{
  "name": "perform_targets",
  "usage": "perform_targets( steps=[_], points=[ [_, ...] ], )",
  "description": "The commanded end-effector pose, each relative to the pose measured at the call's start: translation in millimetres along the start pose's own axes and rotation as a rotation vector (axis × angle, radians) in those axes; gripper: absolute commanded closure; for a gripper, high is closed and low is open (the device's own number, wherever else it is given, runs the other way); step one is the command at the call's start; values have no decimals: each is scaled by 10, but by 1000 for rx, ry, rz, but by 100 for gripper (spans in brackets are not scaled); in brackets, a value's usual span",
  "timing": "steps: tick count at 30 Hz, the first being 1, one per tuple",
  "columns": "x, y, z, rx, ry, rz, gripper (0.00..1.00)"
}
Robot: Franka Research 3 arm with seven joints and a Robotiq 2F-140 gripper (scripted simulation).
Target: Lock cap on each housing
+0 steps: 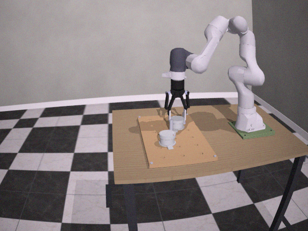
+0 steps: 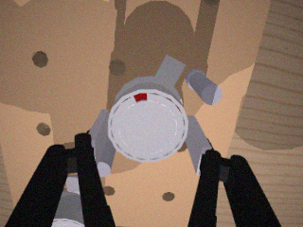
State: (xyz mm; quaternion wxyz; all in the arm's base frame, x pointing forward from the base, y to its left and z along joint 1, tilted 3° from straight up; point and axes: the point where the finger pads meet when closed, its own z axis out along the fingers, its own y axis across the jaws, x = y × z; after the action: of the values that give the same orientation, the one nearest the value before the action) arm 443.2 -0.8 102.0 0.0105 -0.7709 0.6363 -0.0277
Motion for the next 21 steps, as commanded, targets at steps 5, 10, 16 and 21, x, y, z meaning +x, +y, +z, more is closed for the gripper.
perform_targets(
  steps=[5, 10, 16, 21],
  points=[
    [-2, 3, 9, 0, -1, 25, 90],
    [-2, 3, 9, 0, -1, 74, 90],
    [-2, 3, 9, 0, -1, 223, 90],
    [-2, 3, 9, 0, -1, 338, 90]
  ],
)
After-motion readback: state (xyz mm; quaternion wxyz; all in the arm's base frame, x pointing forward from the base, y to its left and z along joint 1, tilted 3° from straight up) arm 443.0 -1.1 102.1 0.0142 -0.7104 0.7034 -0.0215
